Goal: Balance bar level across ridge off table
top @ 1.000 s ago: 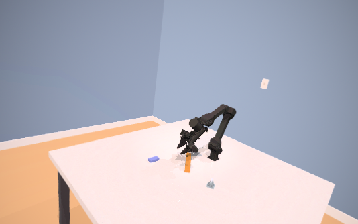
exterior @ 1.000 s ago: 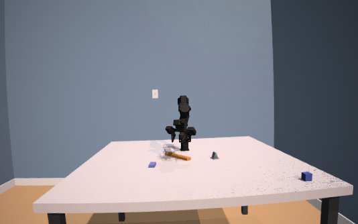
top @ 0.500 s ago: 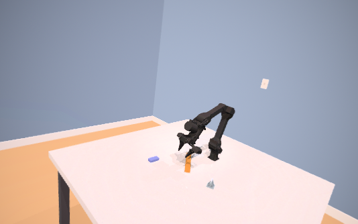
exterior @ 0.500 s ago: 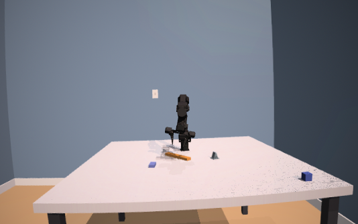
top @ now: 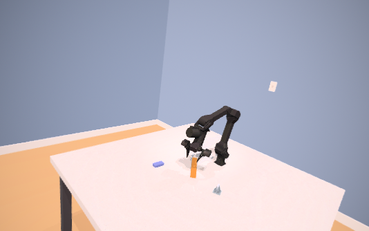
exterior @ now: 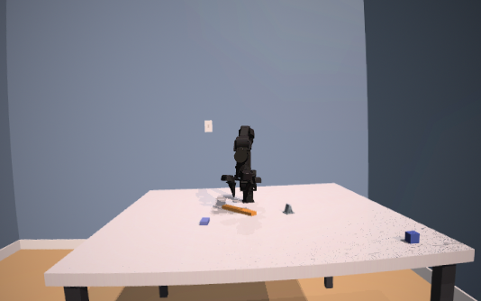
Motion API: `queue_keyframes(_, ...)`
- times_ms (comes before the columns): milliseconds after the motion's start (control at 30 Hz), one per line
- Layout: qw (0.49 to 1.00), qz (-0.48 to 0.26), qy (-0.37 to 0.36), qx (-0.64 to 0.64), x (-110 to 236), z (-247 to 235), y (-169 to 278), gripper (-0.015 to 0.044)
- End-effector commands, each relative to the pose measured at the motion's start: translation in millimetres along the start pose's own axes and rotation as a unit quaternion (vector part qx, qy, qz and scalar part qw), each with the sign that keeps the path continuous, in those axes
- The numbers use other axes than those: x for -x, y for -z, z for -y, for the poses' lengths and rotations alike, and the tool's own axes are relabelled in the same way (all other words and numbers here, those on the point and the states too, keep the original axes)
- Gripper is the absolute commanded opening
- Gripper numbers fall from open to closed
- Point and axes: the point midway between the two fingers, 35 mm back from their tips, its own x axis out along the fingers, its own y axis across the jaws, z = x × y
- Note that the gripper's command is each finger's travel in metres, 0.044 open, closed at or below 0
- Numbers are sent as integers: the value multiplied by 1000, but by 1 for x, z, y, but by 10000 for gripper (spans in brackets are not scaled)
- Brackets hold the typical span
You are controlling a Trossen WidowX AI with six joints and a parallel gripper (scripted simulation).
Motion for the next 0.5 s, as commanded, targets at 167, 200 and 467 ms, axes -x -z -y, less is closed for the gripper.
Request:
queue_keyframes(167,988,-39,-76,129,2,-11,15,315)
queue_keyframes(200,987,-40,-80,135,2,-12,15,315)
queue_keyframes(467,986,-41,-82,138,1,-12,16,315)
